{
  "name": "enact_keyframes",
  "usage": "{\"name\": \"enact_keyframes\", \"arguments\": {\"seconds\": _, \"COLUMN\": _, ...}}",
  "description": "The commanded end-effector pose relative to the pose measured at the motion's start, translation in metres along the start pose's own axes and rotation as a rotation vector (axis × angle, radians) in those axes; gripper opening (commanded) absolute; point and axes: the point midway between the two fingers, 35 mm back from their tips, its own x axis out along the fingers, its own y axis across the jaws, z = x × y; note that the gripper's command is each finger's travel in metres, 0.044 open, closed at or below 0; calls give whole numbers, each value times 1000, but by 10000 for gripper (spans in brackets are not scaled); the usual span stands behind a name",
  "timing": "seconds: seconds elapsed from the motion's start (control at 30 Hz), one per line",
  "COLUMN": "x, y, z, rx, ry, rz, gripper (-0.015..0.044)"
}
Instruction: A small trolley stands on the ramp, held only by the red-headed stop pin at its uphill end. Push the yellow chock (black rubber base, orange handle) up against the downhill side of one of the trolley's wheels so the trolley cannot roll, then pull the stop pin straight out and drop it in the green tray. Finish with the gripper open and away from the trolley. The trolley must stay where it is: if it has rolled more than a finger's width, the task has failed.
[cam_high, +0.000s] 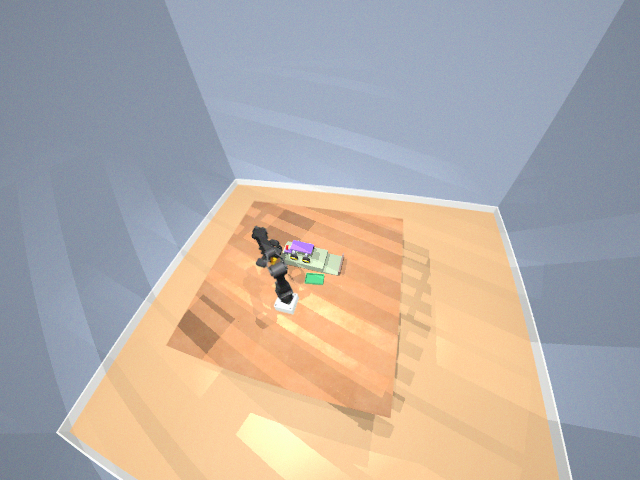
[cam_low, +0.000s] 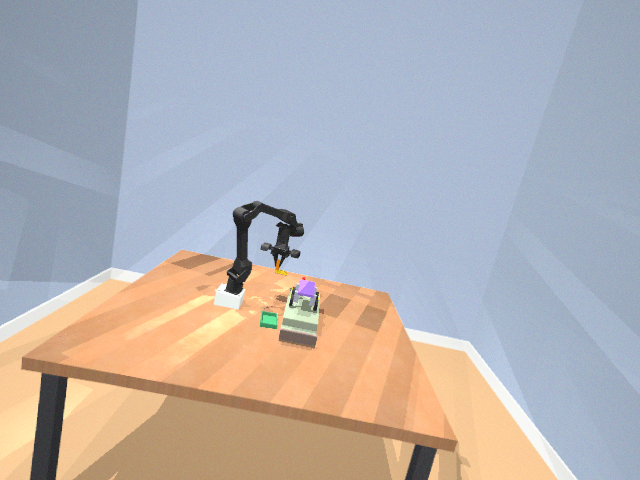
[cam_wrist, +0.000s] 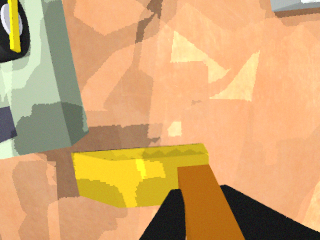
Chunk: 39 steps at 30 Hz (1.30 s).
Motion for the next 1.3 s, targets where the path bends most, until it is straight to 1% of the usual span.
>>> {"name": "enact_keyframes", "arguments": {"seconds": 0.0, "x": -2, "y": -1, "z": -1, "rx": 6, "ry": 0, "rz": -6, "gripper": 0}}
{"name": "enact_keyframes", "arguments": {"seconds": 0.13, "x": -2, "y": -1, "z": -1, "rx": -70, "ry": 1, "rz": -6, "gripper": 0}}
{"name": "enact_keyframes", "arguments": {"seconds": 1.27, "x": -2, "y": -1, "z": -1, "rx": -1221, "ry": 3, "rz": -3, "gripper": 0}}
